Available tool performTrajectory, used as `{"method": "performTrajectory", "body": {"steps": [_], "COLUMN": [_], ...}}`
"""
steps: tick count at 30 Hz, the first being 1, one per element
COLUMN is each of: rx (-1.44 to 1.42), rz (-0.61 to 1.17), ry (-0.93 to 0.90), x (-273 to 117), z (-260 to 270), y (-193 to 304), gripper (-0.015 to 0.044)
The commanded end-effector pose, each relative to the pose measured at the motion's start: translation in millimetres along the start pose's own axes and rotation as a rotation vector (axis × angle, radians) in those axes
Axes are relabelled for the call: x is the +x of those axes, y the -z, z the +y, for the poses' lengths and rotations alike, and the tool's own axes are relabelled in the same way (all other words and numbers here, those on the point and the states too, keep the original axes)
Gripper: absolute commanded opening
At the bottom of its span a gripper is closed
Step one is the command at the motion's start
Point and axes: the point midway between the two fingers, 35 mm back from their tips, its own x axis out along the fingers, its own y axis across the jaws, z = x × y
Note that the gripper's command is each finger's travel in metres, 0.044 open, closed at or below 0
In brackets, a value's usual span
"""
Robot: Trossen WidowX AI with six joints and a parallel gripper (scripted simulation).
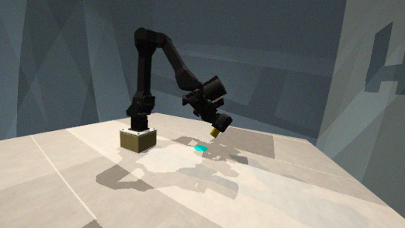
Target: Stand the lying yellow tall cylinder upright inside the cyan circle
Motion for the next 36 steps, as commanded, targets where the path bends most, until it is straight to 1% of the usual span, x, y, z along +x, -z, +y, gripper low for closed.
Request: {"method": "performTrajectory", "body": {"steps": [1,36], "rx": [0.005,-0.034], "rz": [-0.031,-0.239], "ry": [-0.007,-0.035], "x": [-2,-20], "z": [1,5], "y": [1,5], "gripper": [0.0105,0.0105]}}
